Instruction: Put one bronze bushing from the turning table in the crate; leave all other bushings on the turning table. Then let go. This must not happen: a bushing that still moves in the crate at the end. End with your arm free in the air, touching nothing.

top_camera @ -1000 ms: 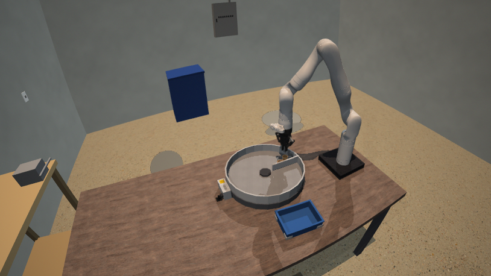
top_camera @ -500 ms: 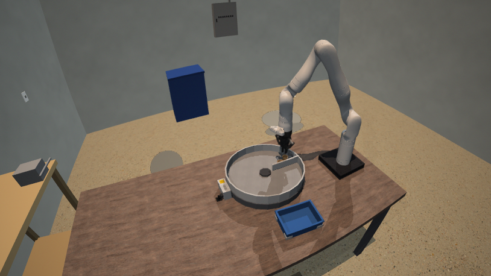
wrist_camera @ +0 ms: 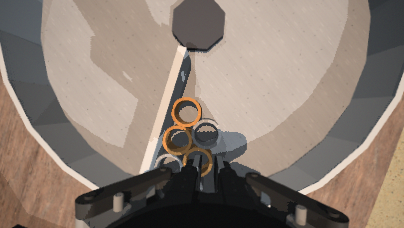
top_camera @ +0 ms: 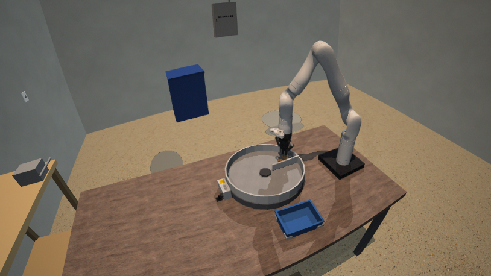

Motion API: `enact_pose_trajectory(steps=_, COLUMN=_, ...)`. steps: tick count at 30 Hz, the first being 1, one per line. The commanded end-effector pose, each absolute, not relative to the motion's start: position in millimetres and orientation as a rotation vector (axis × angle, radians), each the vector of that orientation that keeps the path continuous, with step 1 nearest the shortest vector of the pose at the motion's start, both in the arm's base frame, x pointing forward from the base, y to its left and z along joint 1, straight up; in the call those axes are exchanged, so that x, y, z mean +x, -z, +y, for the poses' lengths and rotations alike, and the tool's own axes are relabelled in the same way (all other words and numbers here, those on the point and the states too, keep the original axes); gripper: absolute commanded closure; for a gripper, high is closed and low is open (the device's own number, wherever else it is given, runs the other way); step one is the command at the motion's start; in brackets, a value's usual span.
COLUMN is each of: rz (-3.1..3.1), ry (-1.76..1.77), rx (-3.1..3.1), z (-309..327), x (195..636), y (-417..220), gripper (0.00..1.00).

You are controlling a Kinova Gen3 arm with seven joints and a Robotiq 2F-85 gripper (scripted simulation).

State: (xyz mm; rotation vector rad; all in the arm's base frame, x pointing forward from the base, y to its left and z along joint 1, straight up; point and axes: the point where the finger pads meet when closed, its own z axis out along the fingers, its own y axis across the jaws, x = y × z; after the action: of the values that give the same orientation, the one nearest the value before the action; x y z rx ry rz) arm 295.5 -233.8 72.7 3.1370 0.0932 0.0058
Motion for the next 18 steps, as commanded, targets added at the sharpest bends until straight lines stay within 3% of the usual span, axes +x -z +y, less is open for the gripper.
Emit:
enact_pose_trajectory(steps=1, rz=0.092, ry=-0.005, rx=3.137, z=-234.0, x=295.4, y=-72.4, gripper=0.86)
enact_pose_trajectory(steps=18, rz=0.092, ry=-0.005, rx=3.137, z=-234.0, x=295.4, y=-66.4, gripper=0.86)
